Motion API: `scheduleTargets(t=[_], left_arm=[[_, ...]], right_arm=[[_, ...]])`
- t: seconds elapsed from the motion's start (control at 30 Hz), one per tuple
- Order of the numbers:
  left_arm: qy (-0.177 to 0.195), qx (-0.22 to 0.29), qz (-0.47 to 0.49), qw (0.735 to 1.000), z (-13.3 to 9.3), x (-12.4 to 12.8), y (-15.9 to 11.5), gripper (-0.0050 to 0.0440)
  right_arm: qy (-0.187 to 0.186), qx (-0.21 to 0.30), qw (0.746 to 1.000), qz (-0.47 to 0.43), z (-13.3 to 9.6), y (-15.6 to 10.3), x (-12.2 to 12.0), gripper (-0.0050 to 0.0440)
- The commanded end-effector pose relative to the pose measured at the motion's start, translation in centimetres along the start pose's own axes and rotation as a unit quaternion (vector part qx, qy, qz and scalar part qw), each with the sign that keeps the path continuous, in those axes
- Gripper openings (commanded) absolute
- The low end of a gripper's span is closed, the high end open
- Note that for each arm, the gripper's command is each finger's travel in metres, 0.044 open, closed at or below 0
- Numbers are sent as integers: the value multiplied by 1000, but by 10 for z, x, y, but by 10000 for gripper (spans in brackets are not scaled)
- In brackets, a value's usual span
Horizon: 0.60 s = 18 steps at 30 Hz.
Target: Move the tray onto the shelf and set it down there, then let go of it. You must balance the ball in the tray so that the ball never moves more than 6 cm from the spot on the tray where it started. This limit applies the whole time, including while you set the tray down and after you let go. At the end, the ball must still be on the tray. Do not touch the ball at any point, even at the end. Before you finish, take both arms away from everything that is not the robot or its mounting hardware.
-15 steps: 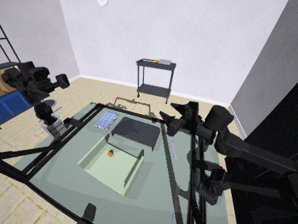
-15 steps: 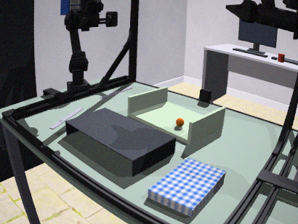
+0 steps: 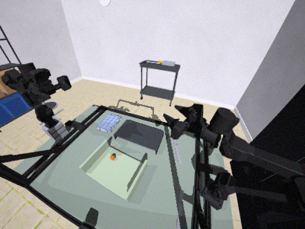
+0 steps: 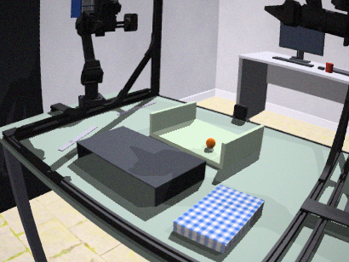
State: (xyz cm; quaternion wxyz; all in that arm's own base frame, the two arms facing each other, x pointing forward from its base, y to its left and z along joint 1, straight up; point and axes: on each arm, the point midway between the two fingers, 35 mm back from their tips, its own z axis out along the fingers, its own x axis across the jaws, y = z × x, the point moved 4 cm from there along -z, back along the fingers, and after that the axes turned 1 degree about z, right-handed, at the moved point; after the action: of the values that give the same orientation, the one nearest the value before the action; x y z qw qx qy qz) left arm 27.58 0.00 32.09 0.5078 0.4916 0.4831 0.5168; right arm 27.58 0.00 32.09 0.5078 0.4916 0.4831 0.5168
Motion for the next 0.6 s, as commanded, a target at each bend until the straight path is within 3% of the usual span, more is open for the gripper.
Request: scheduleTargets(t=[0.0, 0.3, 0.57], left_arm=[[0, 0, 0, 1000, 0, 0, 0, 400], [-1, 26, -25, 999, 9, -1, -5, 400], [10, 131, -125, 983, 41, -3, -30, 400]], right_arm=[[0, 0, 1000, 0, 0, 0, 0, 400], [8, 26, 999, 29, 8, -4, 5, 400], [22, 137, 980, 144, 36, -24, 28, 400]])
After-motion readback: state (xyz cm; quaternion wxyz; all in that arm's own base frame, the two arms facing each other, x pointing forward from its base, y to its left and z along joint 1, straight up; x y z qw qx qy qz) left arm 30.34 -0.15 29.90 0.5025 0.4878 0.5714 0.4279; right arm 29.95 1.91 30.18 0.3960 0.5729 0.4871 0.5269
